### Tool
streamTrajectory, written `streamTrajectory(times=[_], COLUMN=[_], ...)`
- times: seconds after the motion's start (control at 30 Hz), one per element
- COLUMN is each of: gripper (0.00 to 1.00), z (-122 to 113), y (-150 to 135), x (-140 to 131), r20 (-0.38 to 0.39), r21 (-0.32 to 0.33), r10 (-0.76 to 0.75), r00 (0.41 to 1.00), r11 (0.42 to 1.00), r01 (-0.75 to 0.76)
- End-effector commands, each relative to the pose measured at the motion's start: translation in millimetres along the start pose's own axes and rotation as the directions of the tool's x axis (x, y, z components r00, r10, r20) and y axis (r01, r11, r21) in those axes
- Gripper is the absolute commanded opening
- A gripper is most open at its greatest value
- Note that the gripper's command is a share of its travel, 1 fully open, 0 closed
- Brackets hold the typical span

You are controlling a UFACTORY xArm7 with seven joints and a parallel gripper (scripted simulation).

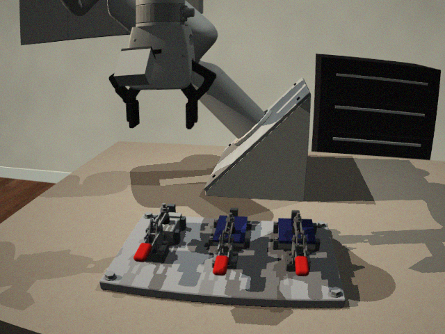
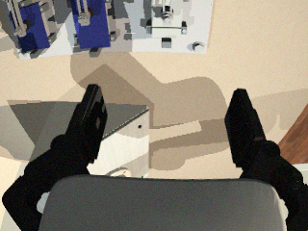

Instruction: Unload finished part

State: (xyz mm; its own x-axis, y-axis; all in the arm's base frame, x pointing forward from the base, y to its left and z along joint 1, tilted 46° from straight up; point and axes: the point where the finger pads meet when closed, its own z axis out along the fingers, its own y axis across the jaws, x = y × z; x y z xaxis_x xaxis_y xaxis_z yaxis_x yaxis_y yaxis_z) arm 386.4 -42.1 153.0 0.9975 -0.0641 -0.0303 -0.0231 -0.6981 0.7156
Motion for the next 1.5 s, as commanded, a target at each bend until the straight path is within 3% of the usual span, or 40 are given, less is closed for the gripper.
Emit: streamTrajectory(times=[0.0,0.3,0.33,1.47], gripper=[1.00,1.00,0.47,0.47], z=[-1.8,-1.8,-1.8,-1.8], y=[-0.4,-0.4,-0.4,-0.4], x=[1.0,1.0,1.0,1.0], r20=[-0.005,-0.005,-0.005,-0.005], r21=[0.001,0.001,0.001,0.001], r10=[0.000,0.000,0.000,0.000], r00=[1.000,1.000,1.000,1.000], r11=[1.000,1.000,1.000,1.000], r01=[0.000,0.000,0.000,0.000])
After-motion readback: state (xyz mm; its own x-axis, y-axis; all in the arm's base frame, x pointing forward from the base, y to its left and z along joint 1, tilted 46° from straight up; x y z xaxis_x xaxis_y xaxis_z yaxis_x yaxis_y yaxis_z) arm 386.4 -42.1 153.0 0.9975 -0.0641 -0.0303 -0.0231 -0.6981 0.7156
